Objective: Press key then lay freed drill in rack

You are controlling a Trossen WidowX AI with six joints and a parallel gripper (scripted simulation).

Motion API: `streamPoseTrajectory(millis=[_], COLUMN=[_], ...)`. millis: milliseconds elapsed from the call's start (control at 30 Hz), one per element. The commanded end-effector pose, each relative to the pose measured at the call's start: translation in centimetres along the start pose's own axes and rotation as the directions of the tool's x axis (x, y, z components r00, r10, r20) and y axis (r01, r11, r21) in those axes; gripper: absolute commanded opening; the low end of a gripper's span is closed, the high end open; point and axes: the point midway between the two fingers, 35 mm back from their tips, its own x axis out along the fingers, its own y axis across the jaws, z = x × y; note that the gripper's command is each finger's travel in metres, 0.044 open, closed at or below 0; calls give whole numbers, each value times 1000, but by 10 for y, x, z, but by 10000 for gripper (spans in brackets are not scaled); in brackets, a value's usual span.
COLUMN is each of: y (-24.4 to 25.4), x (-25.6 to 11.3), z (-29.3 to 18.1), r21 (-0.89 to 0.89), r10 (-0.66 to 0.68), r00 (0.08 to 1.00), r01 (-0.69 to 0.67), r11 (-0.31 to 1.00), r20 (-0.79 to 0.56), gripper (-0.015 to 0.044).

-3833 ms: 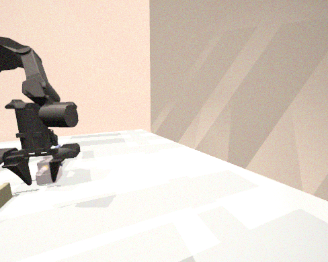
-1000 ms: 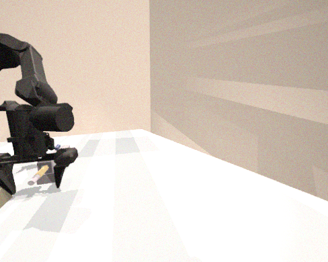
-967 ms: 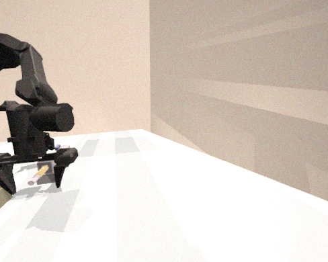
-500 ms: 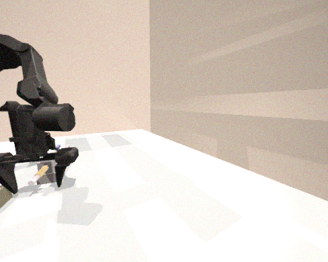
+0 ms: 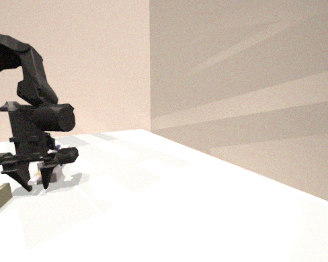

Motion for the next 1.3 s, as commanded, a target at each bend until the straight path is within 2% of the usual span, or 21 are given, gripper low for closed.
streamPoseTrajectory(millis=[0,33,133,1267], y=[0,0,0,1], x=[0,0,0,-4], z=[0,0,0,0], r21=[0,0,0,6], r10=[-1,-1,-1,0], r00=[1000,1000,1000,1000], r01=[1,1,1,0], r11=[1000,1000,1000,1000], r20=[0,0,0,6], gripper=[46,20,0,0])
